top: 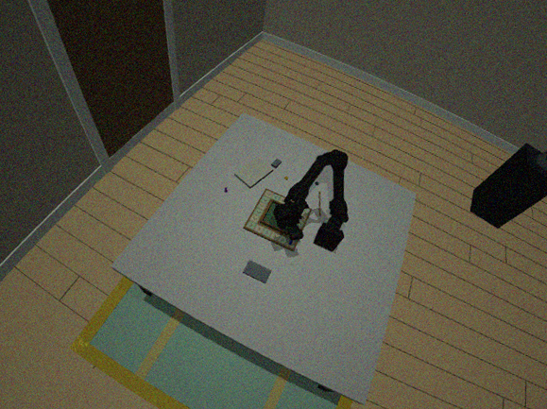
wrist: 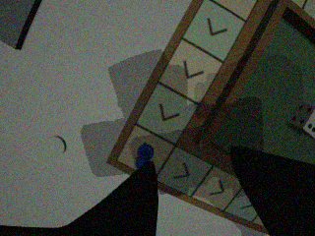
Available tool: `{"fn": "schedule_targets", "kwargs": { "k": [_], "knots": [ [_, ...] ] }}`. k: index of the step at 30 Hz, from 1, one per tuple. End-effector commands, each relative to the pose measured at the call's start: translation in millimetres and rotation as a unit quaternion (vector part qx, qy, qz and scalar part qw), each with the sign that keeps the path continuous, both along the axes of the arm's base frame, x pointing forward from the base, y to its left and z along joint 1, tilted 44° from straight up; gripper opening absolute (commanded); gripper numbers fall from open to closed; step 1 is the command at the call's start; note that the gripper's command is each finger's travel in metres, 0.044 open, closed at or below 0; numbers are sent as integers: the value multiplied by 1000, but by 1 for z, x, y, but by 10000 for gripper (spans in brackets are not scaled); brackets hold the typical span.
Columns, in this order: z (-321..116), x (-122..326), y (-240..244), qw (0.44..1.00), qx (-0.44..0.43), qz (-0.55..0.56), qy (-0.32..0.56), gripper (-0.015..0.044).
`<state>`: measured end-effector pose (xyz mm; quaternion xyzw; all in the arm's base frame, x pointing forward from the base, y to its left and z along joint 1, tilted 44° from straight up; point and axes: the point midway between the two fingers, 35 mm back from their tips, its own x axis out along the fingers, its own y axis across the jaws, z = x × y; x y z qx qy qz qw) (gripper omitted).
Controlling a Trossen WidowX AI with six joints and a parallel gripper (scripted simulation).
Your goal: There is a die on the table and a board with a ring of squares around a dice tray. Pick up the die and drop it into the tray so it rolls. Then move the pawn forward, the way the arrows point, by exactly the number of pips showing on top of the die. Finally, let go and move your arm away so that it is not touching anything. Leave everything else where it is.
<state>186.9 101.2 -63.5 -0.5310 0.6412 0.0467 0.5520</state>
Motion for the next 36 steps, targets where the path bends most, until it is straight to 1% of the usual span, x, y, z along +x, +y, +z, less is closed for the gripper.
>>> {"fn": "schedule_targets", "kwargs": {
  "k": [1, 12, 16, 36],
  "knots": [
    [-26, -42, -11, 988, 1, -119, -94, 200],
    [-27, -40, -9, 988, 1, -119, -94, 200],
    [-37, -38, -19, 988, 1, -119, -94, 200],
    [-56, -33, -36, 988, 1, -119, -94, 200]
  ]
}}
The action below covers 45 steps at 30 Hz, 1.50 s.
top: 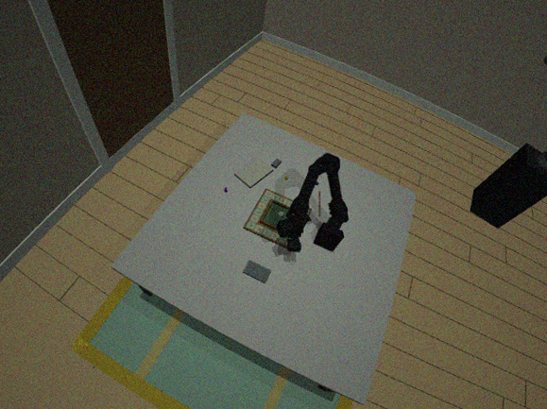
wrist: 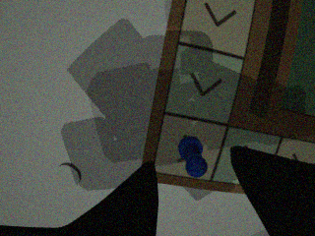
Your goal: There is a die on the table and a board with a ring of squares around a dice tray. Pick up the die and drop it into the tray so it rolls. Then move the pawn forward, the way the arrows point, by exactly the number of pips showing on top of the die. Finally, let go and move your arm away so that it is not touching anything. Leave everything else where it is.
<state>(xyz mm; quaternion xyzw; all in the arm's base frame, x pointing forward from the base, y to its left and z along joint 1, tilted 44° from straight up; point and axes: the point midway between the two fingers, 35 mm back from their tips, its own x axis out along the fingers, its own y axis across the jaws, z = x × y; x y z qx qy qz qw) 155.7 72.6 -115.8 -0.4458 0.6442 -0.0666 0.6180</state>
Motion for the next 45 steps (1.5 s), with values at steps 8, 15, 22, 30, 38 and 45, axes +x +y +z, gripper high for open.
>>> {"fn": "schedule_targets", "kwargs": {
  "k": [8, 15, 22, 30, 38, 45],
  "knots": [
    [-12, 0, -17, 1000, -9, 2, 3, 200],
    [-15, 0, -19, 1000, -9, 2, 3, 121],
    [-15, 0, -19, 1000, -9, 2, 3, 16],
    [-6, 1, -7, 1000, -7, 3, 4, 0],
    [30, -4, 32, 1000, -4, 3, 5, 0],
    [70, -16, 60, 1000, -6, 3, 5, 0]
  ]
}}
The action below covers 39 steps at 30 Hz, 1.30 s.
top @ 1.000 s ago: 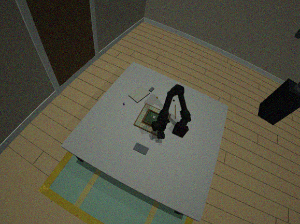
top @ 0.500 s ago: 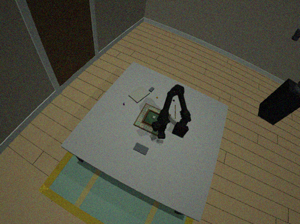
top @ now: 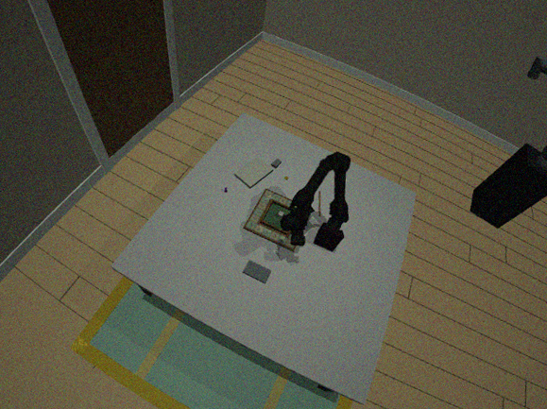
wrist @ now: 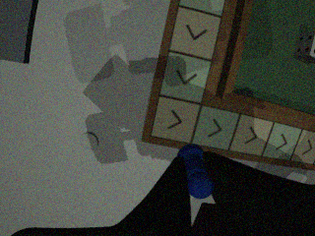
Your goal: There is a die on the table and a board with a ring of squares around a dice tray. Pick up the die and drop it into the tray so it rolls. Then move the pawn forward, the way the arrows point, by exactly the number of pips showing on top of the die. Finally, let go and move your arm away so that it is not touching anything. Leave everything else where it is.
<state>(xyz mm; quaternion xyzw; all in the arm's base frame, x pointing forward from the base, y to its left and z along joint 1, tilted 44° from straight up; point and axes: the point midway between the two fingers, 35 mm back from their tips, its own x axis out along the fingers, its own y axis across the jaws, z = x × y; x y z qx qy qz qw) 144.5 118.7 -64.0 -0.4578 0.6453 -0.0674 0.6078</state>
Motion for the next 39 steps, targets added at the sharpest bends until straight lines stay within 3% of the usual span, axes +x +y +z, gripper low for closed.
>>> {"fn": "schedule_targets", "kwargs": {
  "k": [1, 13, 39],
  "knots": [
    [23, -7, 17, 1000, 6, -4, -3, 0],
    [38, 14, 6, 1000, 23, 0, 7, 0],
    [78, 70, -73, 998, 65, 0, 10, 0]
  ]
}}
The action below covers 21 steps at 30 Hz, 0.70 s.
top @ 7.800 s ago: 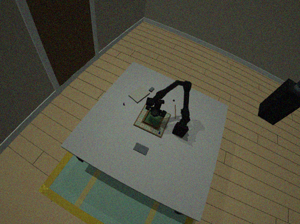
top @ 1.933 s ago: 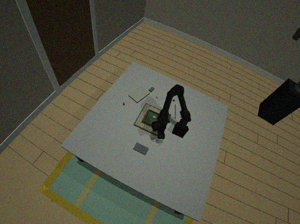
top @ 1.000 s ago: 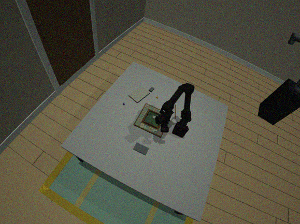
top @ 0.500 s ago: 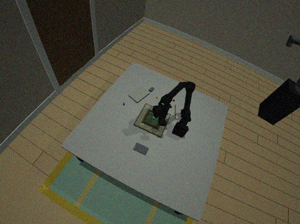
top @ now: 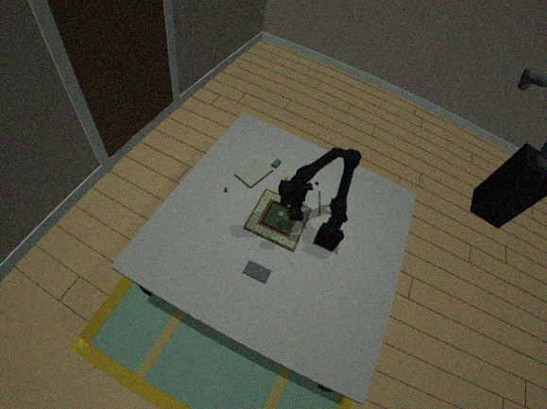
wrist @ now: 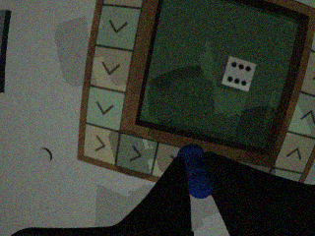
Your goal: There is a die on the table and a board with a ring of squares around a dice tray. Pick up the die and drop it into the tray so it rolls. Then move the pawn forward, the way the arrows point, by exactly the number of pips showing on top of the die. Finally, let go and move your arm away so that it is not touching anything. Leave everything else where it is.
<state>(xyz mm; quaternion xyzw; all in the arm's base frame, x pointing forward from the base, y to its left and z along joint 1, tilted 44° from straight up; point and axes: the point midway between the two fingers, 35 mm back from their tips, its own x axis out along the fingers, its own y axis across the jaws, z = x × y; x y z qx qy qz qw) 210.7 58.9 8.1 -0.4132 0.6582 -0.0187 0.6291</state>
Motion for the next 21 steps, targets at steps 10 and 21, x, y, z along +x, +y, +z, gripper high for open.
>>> {"fn": "schedule_targets", "kwargs": {
  "k": [10, 21],
  "knots": [
    [26, 16, -57, 1000, -21, 5, -16, 0],
    [48, 16, -108, 998, -57, 1, -21, 0]
  ]
}}
